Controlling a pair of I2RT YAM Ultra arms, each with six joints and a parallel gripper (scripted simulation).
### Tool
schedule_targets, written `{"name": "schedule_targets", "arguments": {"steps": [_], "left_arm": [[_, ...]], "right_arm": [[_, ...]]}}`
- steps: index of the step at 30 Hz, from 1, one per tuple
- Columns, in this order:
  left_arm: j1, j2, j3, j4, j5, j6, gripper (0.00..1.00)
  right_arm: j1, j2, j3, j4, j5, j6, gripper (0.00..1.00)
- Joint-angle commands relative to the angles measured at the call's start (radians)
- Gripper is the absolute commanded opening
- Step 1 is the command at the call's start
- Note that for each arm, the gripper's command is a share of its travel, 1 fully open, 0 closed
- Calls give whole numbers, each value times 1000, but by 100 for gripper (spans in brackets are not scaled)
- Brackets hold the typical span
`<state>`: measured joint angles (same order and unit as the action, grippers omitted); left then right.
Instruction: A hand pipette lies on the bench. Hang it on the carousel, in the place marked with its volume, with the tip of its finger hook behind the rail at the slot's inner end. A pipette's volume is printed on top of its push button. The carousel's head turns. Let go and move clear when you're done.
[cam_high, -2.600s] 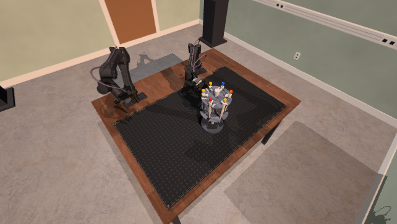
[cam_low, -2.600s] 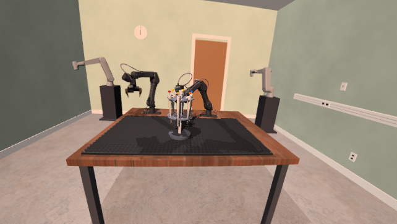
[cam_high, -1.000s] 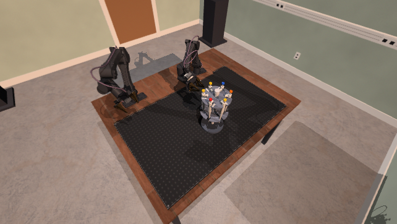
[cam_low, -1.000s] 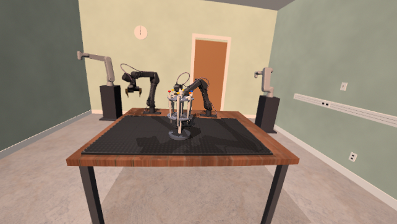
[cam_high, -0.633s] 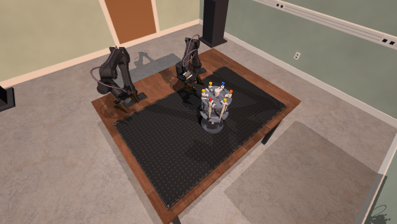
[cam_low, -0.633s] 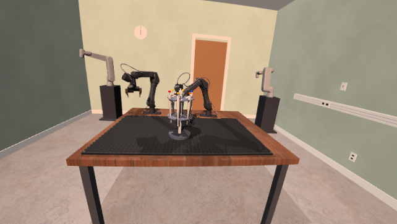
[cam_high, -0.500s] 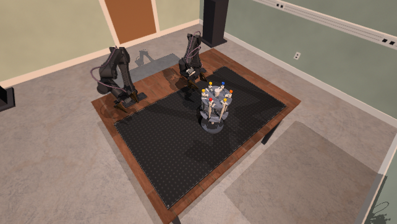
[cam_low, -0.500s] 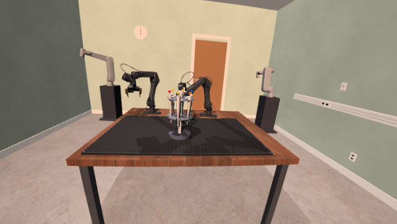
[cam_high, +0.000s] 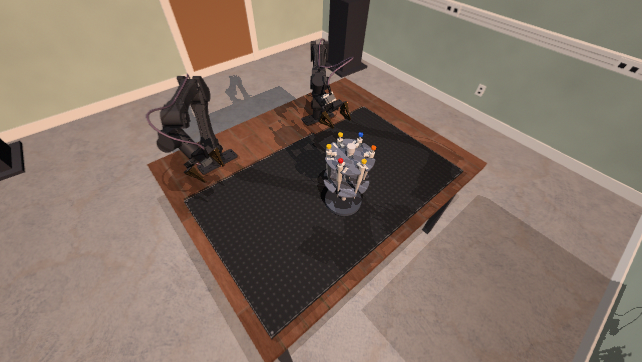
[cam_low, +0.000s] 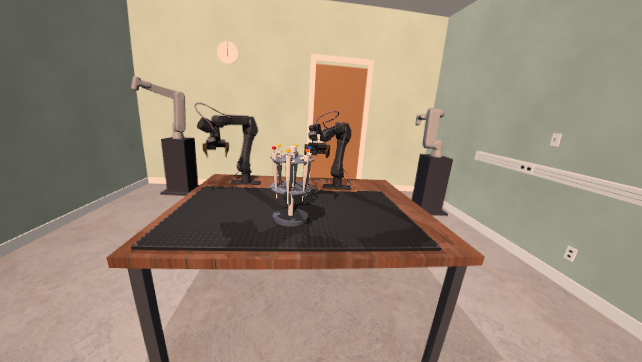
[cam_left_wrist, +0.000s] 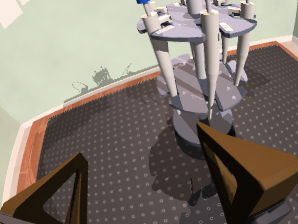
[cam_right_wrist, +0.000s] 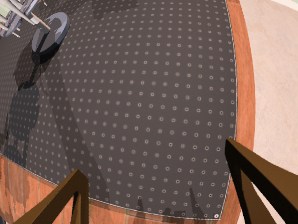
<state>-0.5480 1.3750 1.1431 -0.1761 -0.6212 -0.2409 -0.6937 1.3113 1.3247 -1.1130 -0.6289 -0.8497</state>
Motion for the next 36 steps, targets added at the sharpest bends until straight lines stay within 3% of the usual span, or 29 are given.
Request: {"name": "schedule_targets", "arguments": {"steps": [1,10,12,16,22,27,29,36], "left_arm": [[92,-72,14,-221,214,28,100],[388,-117,121,-535,593,225,100],[388,-117,121,-535,593,225,100],[515,-153,147,-618,710,335,100],[701,-192,88,-673,847,465,100],[871,-200,109,-708,956,597,100],[871,-200,109,-708,956,597,100],[1120,-159,124,-783,1118,802,100]], "right_arm": [[-8,6,17,11,-19,-7,100],[-8,6,17,11,-19,-7,100],[-8,6,17,11,-19,-7,100],[-8,6,17,11,-19,-7,100],[-8,6,17,11,-19,-7,100],[-8,6,17,11,-19,-7,100],[-8,6,17,11,-19,-7,100],[-8,6,17,11,-19,-7,100]]}}
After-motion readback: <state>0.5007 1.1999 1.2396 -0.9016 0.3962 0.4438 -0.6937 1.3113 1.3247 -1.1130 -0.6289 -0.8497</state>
